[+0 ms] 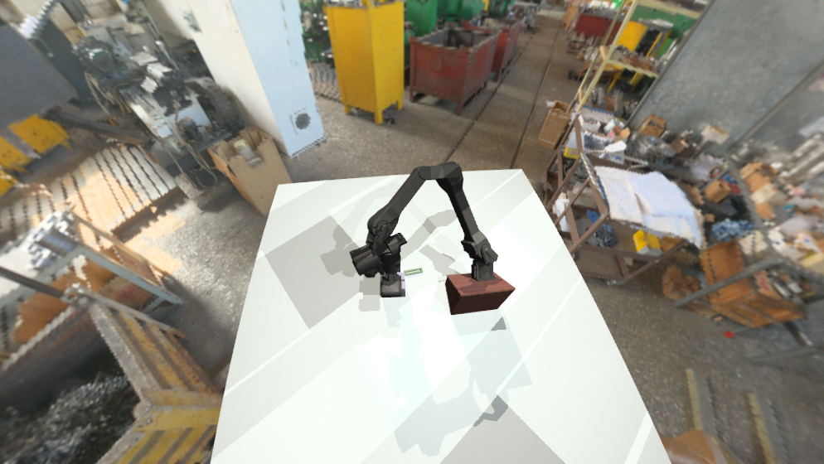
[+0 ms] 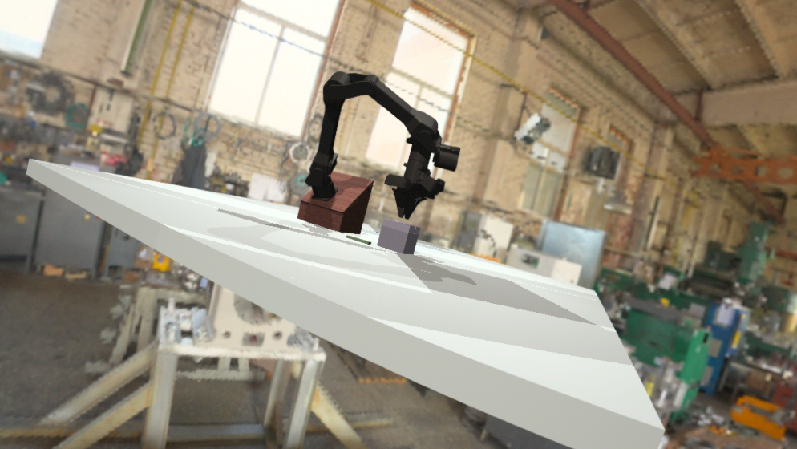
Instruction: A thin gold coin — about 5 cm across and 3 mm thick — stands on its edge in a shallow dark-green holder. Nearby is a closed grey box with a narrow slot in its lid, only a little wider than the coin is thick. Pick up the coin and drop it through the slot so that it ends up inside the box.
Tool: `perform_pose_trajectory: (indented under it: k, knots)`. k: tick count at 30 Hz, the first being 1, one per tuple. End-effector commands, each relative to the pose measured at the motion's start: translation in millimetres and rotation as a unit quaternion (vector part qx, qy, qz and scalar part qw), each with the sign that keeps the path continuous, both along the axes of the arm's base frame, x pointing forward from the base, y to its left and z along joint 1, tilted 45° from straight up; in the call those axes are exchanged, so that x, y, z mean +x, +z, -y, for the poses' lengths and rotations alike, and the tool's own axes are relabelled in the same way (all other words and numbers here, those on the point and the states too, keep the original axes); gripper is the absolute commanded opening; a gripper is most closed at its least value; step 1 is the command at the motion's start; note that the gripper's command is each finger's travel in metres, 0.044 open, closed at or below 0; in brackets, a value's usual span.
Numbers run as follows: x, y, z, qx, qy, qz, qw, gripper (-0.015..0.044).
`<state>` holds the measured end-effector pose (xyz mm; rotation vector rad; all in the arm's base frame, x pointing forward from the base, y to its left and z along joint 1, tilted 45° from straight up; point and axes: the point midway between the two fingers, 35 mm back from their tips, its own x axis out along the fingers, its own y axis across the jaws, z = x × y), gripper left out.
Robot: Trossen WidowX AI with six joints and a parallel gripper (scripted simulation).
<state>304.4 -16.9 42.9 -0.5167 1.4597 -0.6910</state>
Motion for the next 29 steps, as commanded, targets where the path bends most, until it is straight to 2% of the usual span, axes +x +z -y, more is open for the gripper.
perform_pose_trajectory:
  k: [1, 5, 13, 16, 29]
  knots:
    - [0.1, 0.2, 0.1, 0.000, -0.001, 0.000, 1.000, 0.0161]
    - [0.1, 0.2, 0.1, 0.000, -0.001, 0.000, 1.000, 0.0161]
    - [0.5, 14.5, -14.3, 0.000, 0.000, 0.000, 1.000, 0.0371]
    - [-1.4, 36.8, -35.4, -0.002, 0.002, -0.003, 1.000, 0.0440]
    - [-2.6, 44.0, -41.8, -0.003, 0.003, -0.003, 1.000, 0.0440]
